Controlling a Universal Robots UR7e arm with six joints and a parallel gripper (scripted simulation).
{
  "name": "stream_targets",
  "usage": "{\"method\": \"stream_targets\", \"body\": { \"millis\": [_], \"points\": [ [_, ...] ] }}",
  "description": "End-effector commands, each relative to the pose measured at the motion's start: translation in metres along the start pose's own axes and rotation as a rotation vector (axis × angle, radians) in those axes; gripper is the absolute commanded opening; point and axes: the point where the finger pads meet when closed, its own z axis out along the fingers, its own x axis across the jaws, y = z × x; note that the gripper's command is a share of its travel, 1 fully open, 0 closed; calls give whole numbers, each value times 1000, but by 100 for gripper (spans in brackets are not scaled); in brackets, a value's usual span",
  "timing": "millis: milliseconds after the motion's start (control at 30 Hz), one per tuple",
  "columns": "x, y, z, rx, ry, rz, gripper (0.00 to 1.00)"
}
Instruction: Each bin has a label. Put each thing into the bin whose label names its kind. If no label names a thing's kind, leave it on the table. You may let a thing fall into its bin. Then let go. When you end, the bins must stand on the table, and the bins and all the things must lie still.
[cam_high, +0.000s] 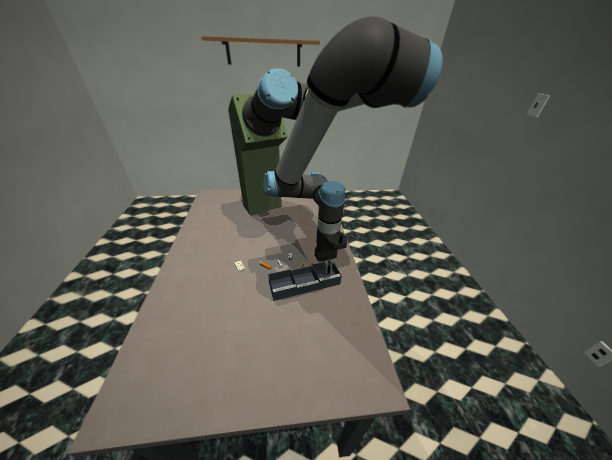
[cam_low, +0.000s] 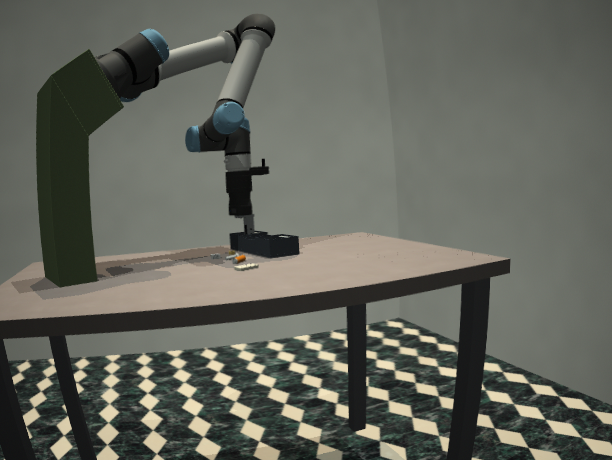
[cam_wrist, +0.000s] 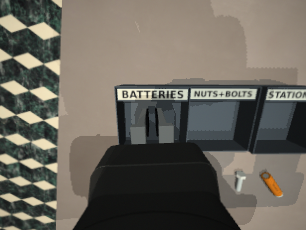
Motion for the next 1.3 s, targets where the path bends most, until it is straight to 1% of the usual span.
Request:
{"method": "stream_targets", "body": {
  "millis": [0,67,1267],
  "points": [
    [0,-1,14,2,0,0,31],
    [0,-1,17,2,0,0,31],
    [0,-1,17,1,0,0,31]
  ]
}}
